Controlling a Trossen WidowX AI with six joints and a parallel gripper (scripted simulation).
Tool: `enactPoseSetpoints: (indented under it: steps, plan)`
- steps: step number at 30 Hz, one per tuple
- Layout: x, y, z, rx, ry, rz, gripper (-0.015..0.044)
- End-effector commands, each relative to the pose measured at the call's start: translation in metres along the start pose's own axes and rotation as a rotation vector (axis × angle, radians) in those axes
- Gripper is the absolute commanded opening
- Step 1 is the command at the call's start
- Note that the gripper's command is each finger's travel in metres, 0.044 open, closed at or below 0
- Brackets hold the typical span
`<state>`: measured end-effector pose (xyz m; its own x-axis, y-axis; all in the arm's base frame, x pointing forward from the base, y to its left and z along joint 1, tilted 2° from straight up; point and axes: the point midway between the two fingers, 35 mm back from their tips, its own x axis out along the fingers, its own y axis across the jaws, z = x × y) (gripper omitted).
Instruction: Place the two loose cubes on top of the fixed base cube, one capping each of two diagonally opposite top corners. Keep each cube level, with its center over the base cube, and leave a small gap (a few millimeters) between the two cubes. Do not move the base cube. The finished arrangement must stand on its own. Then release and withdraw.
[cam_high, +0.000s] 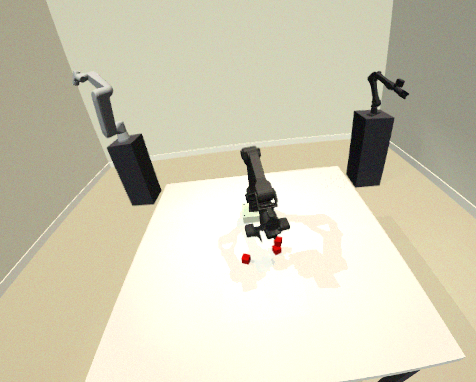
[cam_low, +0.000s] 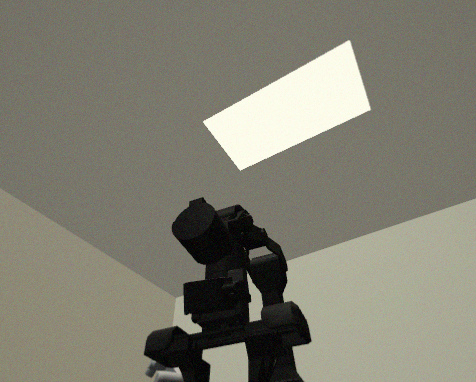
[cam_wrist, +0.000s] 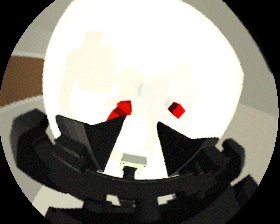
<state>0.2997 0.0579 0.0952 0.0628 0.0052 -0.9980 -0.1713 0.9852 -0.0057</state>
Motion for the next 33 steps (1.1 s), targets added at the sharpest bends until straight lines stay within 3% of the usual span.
enactPoseSetpoints:
  steps: [1,22,30,33]
  plan:
    - [-0.007,-0.016,0.007,-0.167,-0.008,0.002,0.0265]
    - [-0.032,-0.107,0.015,-1.049,0.015,-0.003,0.0265]
    - [-0.031,-0.11,0.015,-1.078,0.017,-0.002,0.0265]
    - [-0.01,-0.11,0.016,-1.078,0.016,-0.002,0.0265]
